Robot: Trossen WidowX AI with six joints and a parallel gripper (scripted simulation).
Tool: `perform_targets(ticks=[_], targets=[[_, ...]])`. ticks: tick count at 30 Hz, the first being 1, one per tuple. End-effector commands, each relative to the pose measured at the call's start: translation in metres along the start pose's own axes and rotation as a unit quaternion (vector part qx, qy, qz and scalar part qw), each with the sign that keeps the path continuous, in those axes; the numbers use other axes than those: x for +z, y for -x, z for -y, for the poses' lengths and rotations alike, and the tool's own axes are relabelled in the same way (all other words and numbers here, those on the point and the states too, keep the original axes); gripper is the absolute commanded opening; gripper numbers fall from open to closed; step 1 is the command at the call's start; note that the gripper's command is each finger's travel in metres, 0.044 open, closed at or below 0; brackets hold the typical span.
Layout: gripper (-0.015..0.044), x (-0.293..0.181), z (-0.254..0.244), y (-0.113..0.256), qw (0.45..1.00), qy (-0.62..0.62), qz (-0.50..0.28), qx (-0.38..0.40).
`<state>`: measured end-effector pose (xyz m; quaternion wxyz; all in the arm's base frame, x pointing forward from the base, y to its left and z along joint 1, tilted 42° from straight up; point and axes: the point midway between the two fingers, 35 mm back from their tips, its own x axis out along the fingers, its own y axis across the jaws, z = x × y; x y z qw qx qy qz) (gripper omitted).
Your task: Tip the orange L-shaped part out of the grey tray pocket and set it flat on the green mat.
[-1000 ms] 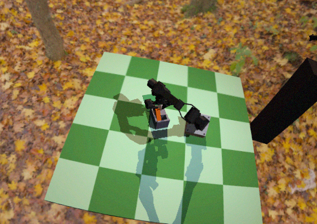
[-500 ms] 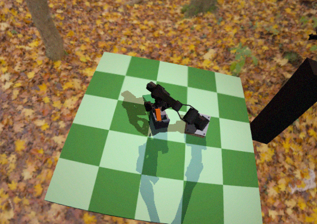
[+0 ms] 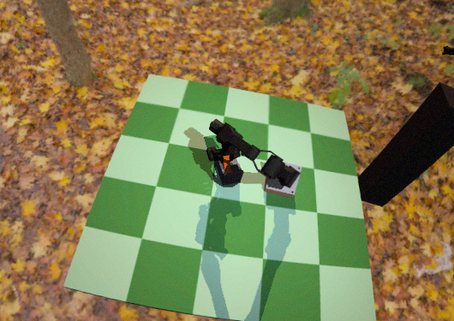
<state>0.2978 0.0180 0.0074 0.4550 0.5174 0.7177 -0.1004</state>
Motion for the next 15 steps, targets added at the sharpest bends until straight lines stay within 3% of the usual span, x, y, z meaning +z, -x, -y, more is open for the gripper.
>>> perform_targets(ticks=[1, 8, 11, 15], targets=[[0.0129, 0.0000, -0.0004, 0.0005, 1.000, 0.001, 0.000, 0.000], [0.0082, 0.0000, -0.0004, 0.0005, 1.000, 0.001, 0.000, 0.000], [0.0003, 0.0000, -0.0004, 0.0005, 1.000, 0.001, 0.000, 0.000], [0.0000, 0.0000, -0.0004, 0.0005, 1.000, 0.001, 0.000, 0.000]])
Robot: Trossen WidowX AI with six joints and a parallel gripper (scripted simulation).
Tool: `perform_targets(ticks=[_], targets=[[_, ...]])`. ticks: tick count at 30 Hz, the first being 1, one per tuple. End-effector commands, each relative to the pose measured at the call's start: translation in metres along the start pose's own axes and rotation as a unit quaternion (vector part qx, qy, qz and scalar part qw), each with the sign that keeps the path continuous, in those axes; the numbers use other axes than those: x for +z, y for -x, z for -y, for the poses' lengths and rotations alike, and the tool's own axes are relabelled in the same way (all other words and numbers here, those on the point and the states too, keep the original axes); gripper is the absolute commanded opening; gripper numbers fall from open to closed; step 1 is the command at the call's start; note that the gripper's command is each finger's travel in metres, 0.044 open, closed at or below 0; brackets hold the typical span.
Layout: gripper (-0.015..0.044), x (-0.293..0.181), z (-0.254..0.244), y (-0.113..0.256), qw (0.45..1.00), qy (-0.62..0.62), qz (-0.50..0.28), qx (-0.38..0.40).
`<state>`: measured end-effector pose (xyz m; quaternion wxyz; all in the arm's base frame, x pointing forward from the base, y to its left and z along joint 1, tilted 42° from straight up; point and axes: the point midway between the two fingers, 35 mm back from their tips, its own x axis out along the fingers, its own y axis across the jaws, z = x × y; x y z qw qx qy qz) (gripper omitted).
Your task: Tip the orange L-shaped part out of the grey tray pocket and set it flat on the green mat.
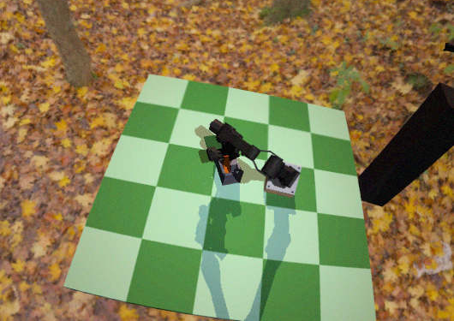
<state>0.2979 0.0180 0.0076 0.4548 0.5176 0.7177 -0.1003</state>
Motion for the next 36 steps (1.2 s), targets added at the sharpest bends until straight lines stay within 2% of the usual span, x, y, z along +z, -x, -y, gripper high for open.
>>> perform_targets(ticks=[1, 36], targets=[[0.0000, 0.000, 0.000, 0.001, 1.000, 0.001, 0.000, 0.000], [0.0000, 0.000, 0.000, 0.053, 1.000, -0.002, -0.001, 0.001]])
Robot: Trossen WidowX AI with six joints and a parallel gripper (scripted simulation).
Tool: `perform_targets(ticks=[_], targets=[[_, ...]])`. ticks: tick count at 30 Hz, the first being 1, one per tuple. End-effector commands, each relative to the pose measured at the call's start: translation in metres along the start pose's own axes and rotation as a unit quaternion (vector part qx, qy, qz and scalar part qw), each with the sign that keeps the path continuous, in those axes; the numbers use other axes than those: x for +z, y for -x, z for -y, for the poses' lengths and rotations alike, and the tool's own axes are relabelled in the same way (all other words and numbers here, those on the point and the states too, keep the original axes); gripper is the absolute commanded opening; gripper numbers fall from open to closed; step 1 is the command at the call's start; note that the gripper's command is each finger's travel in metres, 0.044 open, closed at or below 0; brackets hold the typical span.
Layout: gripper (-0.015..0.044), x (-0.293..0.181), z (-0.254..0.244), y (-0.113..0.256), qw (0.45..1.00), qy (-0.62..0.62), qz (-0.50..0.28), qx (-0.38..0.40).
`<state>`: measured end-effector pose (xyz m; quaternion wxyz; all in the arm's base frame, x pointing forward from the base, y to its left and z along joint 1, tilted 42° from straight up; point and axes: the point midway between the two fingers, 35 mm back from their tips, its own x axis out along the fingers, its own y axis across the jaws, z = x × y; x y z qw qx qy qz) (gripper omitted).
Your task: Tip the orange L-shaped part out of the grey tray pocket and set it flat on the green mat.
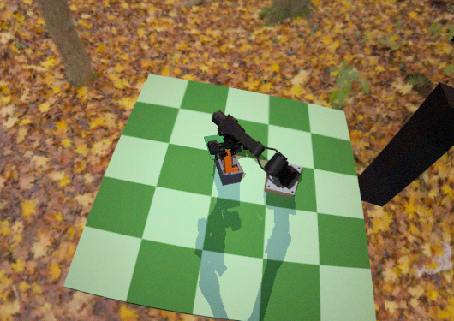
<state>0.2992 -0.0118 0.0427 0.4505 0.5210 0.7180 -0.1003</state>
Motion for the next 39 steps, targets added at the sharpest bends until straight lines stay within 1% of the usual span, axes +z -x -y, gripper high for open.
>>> perform_targets(ticks=[1, 23, 30, 39], targets=[[0.0000, 0.001, 0.000, 0.008, 1.000, 0.002, 0.002, -0.001], [0.0000, 0.001, 0.000, 0.043, 1.000, 0.002, 0.003, -0.001], [0.0000, 0.001, 0.000, 0.045, 1.000, 0.002, 0.003, -0.001], [0.0000, 0.026, 0.001, 0.042, 1.000, 0.002, 0.003, -0.001]])
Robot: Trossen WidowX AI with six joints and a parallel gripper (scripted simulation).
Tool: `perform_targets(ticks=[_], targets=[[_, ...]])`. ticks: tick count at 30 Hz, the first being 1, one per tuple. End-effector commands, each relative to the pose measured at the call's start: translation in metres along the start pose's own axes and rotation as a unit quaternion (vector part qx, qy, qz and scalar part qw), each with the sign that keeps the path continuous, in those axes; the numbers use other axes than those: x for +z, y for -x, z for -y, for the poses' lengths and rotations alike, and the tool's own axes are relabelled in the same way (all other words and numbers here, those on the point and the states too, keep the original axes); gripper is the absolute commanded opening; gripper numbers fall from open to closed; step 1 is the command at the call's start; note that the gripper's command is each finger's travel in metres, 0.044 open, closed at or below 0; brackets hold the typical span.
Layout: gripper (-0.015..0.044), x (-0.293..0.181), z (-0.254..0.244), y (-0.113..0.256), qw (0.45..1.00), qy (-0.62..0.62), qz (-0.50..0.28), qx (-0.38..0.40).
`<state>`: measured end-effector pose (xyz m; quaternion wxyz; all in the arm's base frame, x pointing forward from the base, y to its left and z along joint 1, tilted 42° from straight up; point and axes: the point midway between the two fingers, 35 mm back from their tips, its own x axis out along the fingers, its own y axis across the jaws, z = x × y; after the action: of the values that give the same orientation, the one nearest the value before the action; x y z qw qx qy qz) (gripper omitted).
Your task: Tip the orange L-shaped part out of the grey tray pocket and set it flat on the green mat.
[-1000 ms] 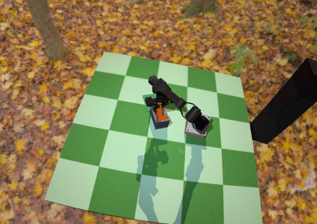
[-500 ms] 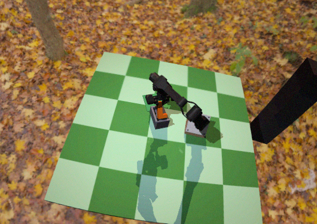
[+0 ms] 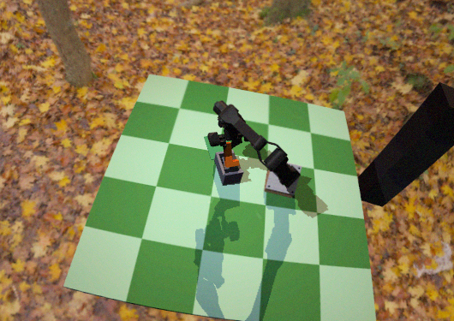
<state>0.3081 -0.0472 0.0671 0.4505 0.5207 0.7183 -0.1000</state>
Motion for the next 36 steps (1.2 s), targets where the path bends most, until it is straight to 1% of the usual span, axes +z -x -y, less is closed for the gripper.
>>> perform_targets(ticks=[1, 16, 36], targets=[[0.0000, 0.018, 0.002, 0.000, 1.000, 0.002, 0.004, -0.001], [0.0000, 0.081, 0.007, 0.000, 1.000, 0.002, 0.005, -0.001], [0.0000, 0.145, 0.013, 0.002, 1.000, 0.003, 0.007, -0.001]])
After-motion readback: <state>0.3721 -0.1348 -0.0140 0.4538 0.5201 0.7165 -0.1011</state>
